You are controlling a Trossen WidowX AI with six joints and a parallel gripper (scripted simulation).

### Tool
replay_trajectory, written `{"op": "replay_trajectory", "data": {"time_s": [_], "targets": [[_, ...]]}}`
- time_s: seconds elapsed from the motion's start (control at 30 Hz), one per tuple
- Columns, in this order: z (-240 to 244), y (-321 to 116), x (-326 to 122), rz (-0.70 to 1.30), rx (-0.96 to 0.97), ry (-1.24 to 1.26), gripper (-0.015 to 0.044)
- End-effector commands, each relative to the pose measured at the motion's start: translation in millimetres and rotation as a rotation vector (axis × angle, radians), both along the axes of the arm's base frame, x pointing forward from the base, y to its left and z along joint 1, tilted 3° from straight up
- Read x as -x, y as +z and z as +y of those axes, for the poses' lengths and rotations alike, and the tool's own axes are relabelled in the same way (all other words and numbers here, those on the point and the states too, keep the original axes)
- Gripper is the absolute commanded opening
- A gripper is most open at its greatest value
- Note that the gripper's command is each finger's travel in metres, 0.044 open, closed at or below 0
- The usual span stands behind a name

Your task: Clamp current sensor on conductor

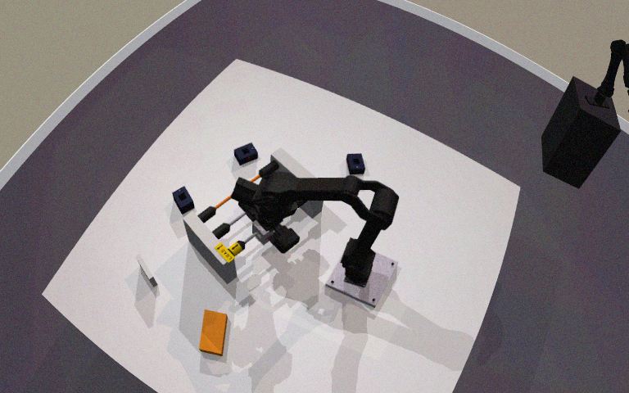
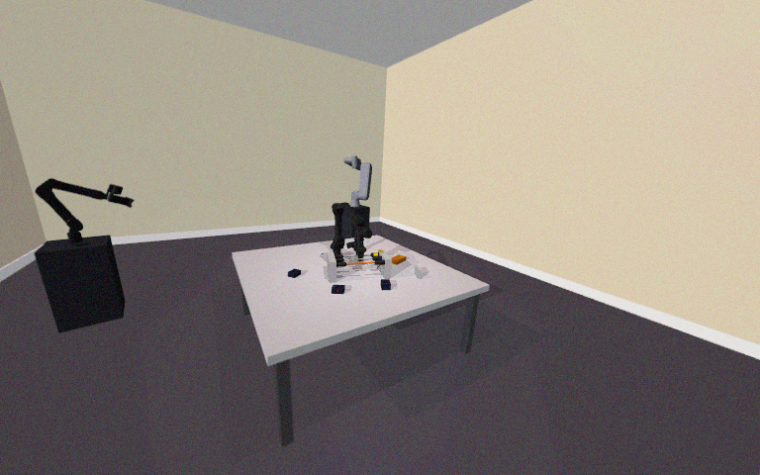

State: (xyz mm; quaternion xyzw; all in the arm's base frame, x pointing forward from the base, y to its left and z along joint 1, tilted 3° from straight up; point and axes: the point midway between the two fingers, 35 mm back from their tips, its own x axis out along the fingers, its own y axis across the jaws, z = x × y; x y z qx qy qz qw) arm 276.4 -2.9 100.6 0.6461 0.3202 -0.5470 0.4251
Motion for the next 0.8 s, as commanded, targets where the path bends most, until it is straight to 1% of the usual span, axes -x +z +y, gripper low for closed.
{"op": "replay_trajectory", "data": {"time_s": [0.0,0.43,0.77], "targets": [[-1.3,0.8,-1.7,0.066,-0.033,0.003,0.0000],[-1.0,-4.2,-2.1,0.073,-0.037,0.003,0.0000],[-0.6,-0.9,-1.7,0.073,-0.040,0.002,0.0256]]}}
